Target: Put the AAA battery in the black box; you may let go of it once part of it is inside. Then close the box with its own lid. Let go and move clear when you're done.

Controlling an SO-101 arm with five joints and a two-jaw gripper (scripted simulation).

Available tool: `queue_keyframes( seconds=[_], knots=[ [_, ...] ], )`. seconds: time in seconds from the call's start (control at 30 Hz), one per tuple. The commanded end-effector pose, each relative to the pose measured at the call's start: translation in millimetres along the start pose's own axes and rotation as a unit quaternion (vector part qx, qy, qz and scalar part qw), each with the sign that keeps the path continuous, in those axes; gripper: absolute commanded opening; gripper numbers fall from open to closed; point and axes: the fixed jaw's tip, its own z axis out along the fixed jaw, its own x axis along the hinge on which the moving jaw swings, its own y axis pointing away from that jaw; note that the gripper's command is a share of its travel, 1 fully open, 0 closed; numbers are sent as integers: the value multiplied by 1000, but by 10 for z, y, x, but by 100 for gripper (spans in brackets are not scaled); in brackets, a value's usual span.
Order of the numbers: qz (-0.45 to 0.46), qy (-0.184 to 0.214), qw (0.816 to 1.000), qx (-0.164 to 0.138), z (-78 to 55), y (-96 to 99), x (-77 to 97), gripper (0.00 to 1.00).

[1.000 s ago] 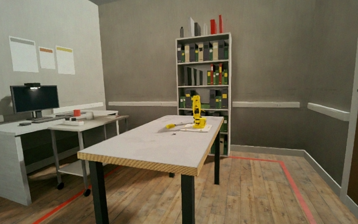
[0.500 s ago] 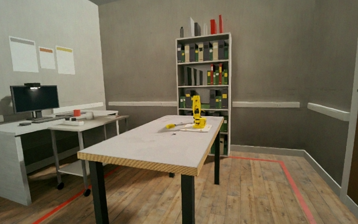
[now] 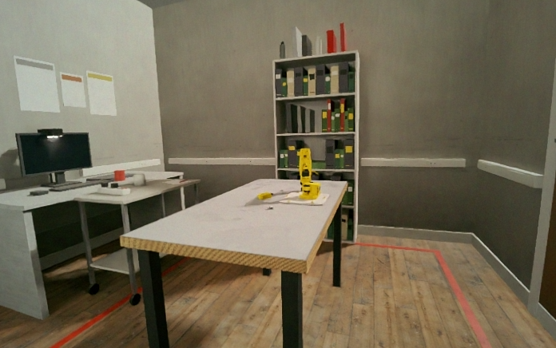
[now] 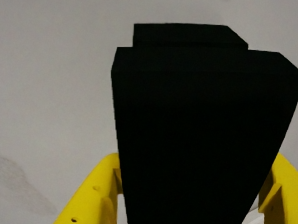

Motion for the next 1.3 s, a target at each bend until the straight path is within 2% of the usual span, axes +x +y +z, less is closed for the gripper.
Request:
queue_keyframes(
  seconds=[0.0, 1.27],
  knots=[
    [5, 4, 1000, 7, 16, -10, 4, 23],
    [5, 1, 1000, 0, 13, -10, 4, 23]
  ],
)
